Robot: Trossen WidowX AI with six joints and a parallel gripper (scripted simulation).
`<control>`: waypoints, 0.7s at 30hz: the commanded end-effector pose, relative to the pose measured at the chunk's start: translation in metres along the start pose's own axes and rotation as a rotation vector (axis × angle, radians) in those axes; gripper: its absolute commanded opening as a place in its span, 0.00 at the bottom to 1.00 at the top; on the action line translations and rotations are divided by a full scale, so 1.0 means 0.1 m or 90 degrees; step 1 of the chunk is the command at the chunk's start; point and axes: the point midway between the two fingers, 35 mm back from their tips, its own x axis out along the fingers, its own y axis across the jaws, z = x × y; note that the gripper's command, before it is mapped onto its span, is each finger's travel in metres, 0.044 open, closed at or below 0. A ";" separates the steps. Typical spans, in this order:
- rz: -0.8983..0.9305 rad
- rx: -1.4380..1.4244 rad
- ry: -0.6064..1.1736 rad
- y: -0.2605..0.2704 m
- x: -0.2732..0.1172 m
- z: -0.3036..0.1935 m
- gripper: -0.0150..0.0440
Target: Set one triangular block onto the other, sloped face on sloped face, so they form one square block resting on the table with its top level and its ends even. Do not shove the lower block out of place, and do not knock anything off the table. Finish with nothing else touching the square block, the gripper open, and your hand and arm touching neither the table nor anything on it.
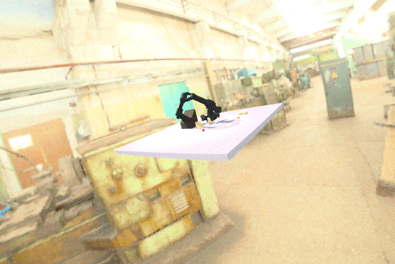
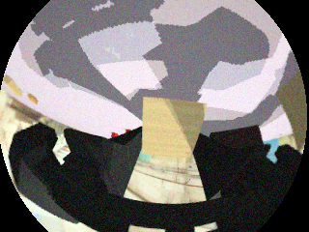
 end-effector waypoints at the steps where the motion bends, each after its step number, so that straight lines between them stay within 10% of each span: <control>1: 0.008 -0.001 0.000 0.04 -0.15 -0.11 0.25; 21: 0.009 -0.002 0.002 0.02 -0.67 -0.67 0.25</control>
